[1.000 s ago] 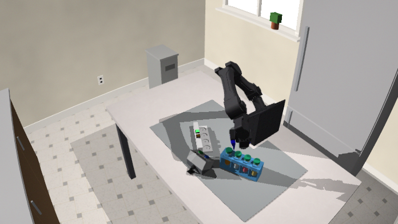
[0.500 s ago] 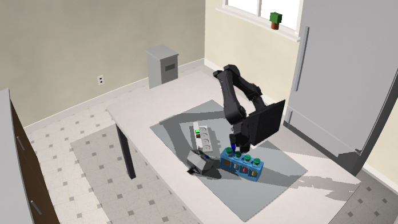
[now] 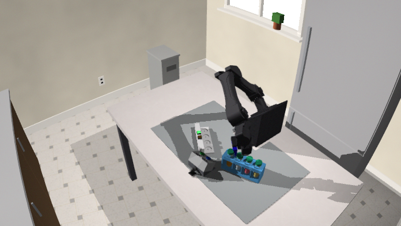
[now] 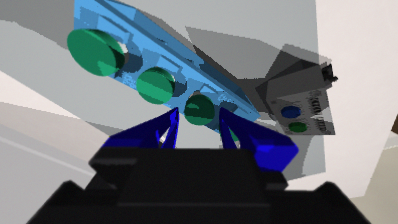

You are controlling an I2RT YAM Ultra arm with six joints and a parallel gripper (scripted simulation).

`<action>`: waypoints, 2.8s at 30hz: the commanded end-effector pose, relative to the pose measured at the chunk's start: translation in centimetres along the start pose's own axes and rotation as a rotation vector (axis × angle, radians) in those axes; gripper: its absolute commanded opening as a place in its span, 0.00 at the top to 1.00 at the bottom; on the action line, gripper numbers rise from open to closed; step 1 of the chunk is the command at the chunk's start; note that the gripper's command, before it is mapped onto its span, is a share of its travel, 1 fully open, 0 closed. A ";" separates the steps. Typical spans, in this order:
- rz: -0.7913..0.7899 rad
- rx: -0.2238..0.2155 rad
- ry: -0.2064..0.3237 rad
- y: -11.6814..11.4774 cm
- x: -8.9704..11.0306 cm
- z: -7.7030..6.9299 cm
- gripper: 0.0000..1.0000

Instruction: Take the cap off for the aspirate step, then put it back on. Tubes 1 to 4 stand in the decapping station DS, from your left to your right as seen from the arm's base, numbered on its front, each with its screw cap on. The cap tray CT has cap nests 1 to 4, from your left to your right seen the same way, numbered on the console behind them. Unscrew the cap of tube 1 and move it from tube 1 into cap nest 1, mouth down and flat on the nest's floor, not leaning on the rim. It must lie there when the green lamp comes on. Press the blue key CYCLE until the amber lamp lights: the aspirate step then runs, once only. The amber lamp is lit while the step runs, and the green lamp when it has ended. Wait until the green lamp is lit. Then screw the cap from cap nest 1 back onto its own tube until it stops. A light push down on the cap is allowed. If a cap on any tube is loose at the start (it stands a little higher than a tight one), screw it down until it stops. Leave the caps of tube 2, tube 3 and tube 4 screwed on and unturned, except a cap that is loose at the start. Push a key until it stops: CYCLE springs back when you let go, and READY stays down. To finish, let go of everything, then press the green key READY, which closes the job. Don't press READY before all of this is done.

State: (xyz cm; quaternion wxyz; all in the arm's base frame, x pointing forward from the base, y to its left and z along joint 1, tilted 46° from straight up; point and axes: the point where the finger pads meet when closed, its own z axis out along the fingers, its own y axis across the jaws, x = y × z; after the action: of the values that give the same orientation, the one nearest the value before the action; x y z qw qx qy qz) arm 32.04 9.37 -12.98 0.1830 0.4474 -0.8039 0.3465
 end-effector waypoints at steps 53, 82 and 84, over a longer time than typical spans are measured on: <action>0.322 0.004 -0.013 -0.1 -0.3 0.4 1.00; 0.490 0.003 -0.014 -0.1 -0.3 0.4 0.51; 0.490 0.003 -0.014 -0.1 -0.3 0.4 0.51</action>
State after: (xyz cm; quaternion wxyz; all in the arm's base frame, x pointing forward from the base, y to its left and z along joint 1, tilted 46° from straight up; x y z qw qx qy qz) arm 32.12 8.82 -13.55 0.0944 0.2433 -0.8875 0.3799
